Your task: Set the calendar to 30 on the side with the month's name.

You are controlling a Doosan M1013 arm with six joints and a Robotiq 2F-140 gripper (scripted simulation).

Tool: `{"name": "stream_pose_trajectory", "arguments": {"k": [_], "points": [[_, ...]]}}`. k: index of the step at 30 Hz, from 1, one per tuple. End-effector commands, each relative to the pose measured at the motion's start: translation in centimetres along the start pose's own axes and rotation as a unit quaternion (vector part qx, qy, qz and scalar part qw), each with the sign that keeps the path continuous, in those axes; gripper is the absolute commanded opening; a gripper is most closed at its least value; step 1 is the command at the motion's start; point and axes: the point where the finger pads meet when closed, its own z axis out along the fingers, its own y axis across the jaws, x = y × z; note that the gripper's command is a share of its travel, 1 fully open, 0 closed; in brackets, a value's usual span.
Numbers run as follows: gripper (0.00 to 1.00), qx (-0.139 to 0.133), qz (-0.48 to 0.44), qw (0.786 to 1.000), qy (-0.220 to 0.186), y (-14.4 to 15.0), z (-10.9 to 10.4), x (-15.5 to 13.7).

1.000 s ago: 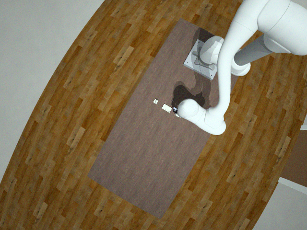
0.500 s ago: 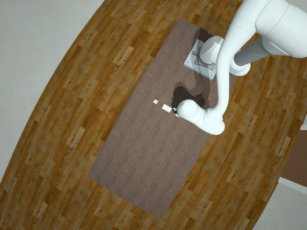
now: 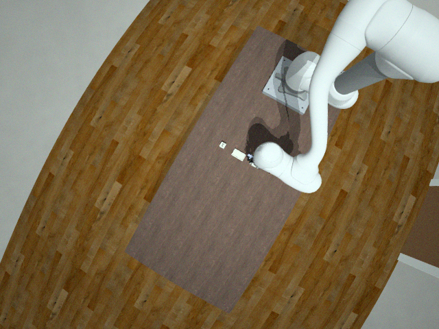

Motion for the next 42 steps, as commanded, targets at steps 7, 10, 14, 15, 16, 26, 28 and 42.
{"name": "stream_pose_trajectory", "arguments": {"k": [7,10,14,15,16,26,28,42], "points": [[0.35,0.0,0.0,1.0,0.0,0.0,-0.01,0.0],[0.35,0.0,0.0,1.0,0.0,0.0,-0.01,0.0],[0.35,0.0,0.0,1.0,0.0,0.0,-0.01,0.0],[0.35,0.0,0.0,1.0,0.0,0.0,-0.01,0.0],[0.35,0.0,0.0,1.0,0.0,0.0,-0.01,0.0],[0.24,0.0,0.0,1.0,0.0,0.0,-0.01,0.0],[0.24,0.0,0.0,1.0,0.0,0.0,-0.01,0.0],[0.24,0.0,0.0,1.0,0.0,0.0,-0.01,0.0]]}}
